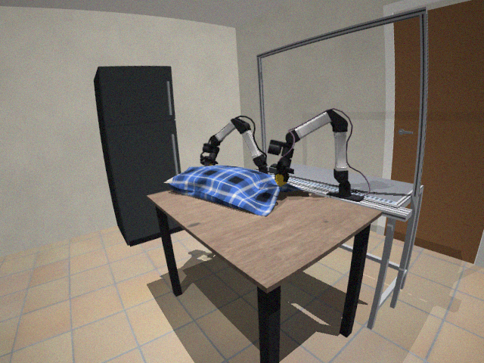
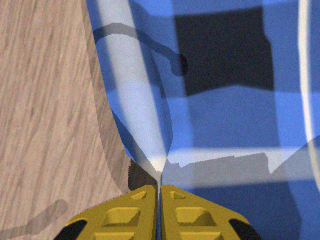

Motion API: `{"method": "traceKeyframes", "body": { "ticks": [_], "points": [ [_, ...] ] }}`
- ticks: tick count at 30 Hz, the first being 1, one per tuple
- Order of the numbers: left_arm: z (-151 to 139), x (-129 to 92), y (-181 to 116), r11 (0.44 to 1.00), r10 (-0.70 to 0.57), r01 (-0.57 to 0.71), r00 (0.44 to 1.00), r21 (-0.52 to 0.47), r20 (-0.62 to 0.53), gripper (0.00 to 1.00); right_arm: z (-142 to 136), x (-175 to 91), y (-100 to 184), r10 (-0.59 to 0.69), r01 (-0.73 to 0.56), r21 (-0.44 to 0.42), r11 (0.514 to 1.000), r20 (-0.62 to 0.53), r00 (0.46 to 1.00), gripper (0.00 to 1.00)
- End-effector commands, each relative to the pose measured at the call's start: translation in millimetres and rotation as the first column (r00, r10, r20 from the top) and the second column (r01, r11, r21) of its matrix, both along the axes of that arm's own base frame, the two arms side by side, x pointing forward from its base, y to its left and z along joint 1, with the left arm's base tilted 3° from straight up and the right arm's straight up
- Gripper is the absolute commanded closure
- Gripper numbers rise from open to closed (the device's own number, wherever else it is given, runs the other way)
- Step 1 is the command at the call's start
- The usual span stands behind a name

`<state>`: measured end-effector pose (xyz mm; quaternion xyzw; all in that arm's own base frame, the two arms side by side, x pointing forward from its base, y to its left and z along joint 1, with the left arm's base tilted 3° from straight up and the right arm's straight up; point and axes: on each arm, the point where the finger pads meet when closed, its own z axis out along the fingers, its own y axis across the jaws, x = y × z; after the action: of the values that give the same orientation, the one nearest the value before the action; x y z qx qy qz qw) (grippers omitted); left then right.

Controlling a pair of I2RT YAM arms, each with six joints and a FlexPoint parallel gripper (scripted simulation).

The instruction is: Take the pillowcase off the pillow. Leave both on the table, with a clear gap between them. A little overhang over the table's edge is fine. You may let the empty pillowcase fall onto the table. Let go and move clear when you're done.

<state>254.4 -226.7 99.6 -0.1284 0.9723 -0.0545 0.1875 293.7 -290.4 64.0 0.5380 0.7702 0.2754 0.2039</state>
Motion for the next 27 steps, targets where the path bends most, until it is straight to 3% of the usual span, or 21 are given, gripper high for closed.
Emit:
{"method": "traceKeyframes", "body": {
  "ticks": [1,2,4,16,20,27],
  "points": [
    [16.2,2.1,7.4,1.000,0.010,-0.010,1.000,0.006,0.015,1.00,1.1,-0.4,-3.9,-0.009,0.009,-0.020,1.000,0.007,1.000,1.00],
    [6.9,-3.2,6.6,1.000,0.001,0.000,1.000,0.030,-0.013,1.00,1.1,-0.4,-3.9,-0.009,0.009,-0.020,1.000,0.007,1.000,1.00],
    [24.0,-0.9,5.5,1.000,0.000,0.000,1.000,0.004,0.016,1.00,1.1,-0.4,-3.9,-0.009,0.009,-0.020,1.000,0.007,1.000,1.00],
    [53.1,-0.5,10.4,1.000,0.010,-0.010,1.000,0.005,0.012,1.00,1.1,-0.4,-3.9,-0.009,0.009,-0.020,1.000,0.007,1.000,1.00],
    [44.9,0.0,9.6,0.999,0.010,-0.009,1.000,0.036,-0.018,1.00,1.1,-0.4,-3.9,-0.009,0.009,-0.020,1.000,0.007,1.000,1.00],
    [74.3,-2.6,11.4,1.000,0.007,-0.007,1.000,0.004,0.004,1.00,1.1,-0.4,-3.9,-0.009,0.009,-0.020,1.000,0.007,1.000,1.00]
  ]
}}
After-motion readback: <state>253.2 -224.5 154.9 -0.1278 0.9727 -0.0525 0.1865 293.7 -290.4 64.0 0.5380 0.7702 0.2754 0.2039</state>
